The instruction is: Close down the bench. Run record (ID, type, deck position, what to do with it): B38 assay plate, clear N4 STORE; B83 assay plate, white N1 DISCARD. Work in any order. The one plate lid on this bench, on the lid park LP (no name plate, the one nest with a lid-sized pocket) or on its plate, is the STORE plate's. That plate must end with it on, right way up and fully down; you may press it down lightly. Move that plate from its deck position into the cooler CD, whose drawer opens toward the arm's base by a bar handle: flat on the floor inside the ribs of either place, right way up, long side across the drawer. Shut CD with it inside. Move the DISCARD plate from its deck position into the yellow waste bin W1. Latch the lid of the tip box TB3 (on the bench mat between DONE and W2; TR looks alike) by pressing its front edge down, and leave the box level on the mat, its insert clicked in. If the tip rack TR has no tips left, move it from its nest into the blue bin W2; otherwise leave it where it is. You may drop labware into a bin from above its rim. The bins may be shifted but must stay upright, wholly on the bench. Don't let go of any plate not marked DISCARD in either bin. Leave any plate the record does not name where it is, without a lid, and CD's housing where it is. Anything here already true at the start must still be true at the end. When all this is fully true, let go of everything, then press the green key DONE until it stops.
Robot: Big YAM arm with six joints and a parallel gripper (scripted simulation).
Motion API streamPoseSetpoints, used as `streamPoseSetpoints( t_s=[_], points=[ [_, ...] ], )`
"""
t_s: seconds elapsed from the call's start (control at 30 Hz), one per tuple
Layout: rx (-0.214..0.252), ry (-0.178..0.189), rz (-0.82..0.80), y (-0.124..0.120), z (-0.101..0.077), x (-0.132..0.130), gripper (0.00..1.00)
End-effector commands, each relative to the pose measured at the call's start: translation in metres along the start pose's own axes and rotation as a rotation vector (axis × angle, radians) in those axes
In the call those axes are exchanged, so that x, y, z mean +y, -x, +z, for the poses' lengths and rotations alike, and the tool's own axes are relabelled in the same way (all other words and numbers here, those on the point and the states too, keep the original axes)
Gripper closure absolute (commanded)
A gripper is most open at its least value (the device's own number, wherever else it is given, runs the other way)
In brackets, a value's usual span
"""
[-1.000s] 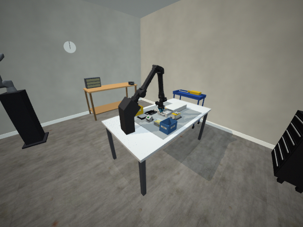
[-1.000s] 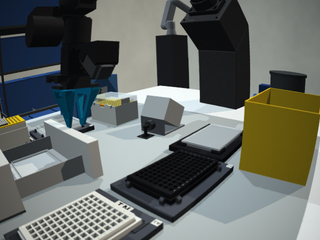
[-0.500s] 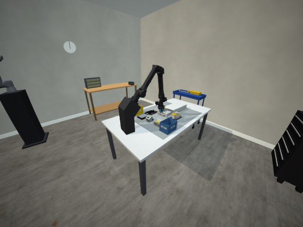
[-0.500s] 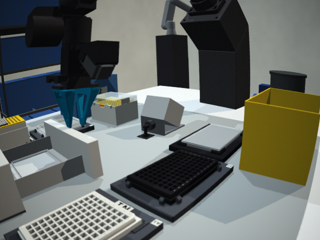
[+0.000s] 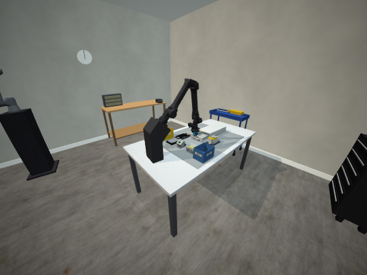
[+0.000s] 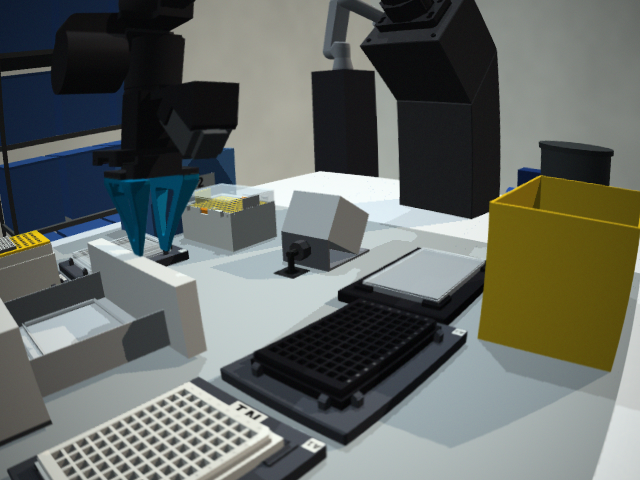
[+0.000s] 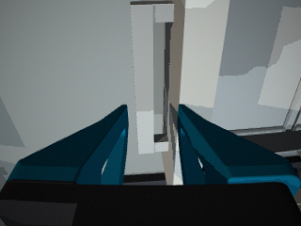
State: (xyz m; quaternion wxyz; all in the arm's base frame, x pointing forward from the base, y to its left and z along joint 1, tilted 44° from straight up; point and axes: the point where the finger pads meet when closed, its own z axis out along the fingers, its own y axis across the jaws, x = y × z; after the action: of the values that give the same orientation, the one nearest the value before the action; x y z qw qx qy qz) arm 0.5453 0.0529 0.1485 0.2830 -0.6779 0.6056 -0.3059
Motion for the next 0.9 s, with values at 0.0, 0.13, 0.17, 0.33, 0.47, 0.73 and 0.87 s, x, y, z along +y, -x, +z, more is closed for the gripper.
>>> streamPoseSetpoints(
  t_s=[0.0, 0.13, 0.17, 0.33, 0.47, 0.73, 0.87],
  points=[
    [0.006, 0.1, -0.005, -0.0055, 0.0361, 0.0402, 0.7],
    [0.006, 0.1, -0.005, -0.0055, 0.0361, 0.0402, 0.7],
    [0.006, 0.1, -0.005, -0.0055, 0.0361, 0.0402, 0.7],
    [0.006, 0.1, -0.005, -0.0055, 0.0361, 0.0402, 0.7],
    [0.006, 0.1, -0.005, -0.0055, 0.0361, 0.0402, 0.7],
    [0.006, 0.1, -0.005, -0.0055, 0.0361, 0.0402, 0.7],
    [0.006, 0.117, -0.007, -0.0052, 0.0355, 0.05, 0.7]
  ],
)
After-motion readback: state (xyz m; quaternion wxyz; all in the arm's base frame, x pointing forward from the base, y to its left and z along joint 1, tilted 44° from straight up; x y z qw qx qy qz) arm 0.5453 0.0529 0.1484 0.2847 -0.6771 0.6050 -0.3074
